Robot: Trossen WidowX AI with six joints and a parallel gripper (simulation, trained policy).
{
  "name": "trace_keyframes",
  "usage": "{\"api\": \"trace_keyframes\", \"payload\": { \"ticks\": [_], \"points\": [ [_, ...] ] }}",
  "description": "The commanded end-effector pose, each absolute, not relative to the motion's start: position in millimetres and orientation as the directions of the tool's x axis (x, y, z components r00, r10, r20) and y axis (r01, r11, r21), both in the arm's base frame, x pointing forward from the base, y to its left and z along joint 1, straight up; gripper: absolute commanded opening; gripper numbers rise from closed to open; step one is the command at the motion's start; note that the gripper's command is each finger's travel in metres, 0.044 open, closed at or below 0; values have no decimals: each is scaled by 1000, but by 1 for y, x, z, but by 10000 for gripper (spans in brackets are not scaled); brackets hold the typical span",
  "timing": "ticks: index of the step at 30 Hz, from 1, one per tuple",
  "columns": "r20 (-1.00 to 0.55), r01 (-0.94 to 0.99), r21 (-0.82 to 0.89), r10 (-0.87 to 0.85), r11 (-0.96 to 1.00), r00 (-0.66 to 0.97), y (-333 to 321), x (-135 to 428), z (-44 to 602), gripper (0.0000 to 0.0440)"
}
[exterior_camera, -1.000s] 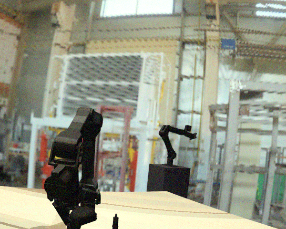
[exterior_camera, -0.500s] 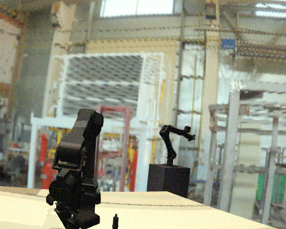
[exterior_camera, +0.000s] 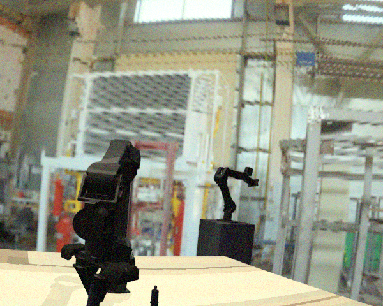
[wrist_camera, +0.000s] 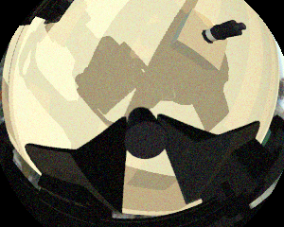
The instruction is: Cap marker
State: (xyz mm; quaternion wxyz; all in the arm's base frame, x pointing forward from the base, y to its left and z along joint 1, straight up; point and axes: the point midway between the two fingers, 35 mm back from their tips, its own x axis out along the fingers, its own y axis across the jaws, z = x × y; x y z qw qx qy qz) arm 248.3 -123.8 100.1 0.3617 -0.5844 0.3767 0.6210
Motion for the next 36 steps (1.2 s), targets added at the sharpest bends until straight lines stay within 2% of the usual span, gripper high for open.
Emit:
{"api": "trace_keyframes", "payload": {
  "ticks": [1,18,36],
  "points": [
    [-1000,-879,23,-13,-476,-19,-123,255,117,51],
    [-999,-848,-37,8,-528,38,-73,280,158,33],
    [-999,-808,-16,32,-589,-4,-9,287,177,1]
  ]
}}
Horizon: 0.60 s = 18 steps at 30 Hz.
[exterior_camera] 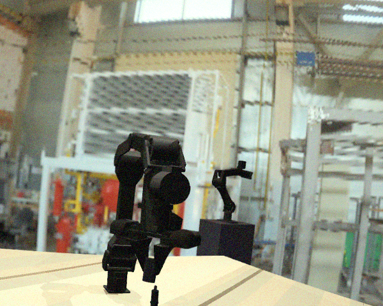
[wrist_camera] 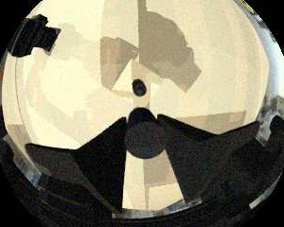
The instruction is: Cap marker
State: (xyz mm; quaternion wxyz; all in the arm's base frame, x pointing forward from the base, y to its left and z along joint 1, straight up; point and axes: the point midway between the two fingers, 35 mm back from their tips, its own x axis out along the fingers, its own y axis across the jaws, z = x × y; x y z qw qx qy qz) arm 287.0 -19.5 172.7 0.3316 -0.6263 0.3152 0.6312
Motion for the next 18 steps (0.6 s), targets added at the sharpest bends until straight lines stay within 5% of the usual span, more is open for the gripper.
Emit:
{"api": "trace_keyframes", "payload": {
  "ticks": [1,18],
  "points": [
    [-999,-806,-13,32,-592,-8,-6,286,177,0],
    [-996,-794,46,33,-606,-83,5,275,165,0]
  ]
}}
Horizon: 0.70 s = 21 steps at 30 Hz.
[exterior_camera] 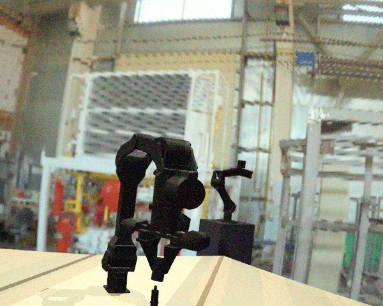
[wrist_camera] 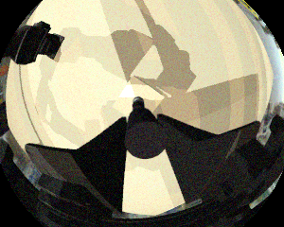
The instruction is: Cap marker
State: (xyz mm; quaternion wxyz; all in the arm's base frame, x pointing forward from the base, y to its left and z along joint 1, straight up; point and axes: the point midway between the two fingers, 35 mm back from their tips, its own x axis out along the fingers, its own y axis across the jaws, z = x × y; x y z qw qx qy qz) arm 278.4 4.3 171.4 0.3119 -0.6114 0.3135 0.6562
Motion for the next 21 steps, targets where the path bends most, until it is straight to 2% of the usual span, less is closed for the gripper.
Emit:
{"api": "trace_keyframes", "payload": {
  "ticks": [1,21],
  "points": [
    [-996,-794,48,33,-606,-86,5,275,164,0],
    [-990,-778,68,54,-624,-130,3,272,125,0]
  ]
}}
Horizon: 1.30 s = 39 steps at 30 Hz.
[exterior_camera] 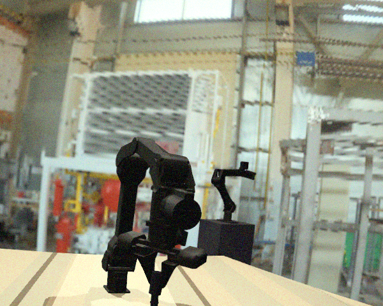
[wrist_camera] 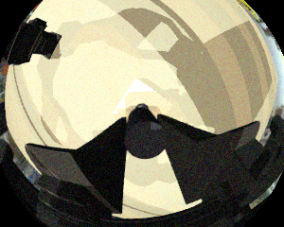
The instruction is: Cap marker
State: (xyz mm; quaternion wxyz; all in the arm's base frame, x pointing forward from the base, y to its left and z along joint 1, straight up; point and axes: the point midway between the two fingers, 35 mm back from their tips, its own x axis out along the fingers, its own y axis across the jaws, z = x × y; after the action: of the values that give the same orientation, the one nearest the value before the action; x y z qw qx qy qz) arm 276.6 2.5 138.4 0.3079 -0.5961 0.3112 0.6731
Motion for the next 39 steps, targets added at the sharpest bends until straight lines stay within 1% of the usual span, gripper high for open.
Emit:
{"api": "trace_keyframes", "payload": {
  "ticks": [1,10,12,13,39],
  "points": [
    [-990,-776,68,55,-627,-131,3,273,123,0],
    [-989,-752,68,54,-656,-136,3,272,103,4],
    [-988,-747,78,49,-660,-147,2,269,99,57],
    [-986,-745,83,53,-662,-158,3,266,98,61],
    [-991,-695,83,14,-714,-133,-5,267,89,102]
  ]
}}
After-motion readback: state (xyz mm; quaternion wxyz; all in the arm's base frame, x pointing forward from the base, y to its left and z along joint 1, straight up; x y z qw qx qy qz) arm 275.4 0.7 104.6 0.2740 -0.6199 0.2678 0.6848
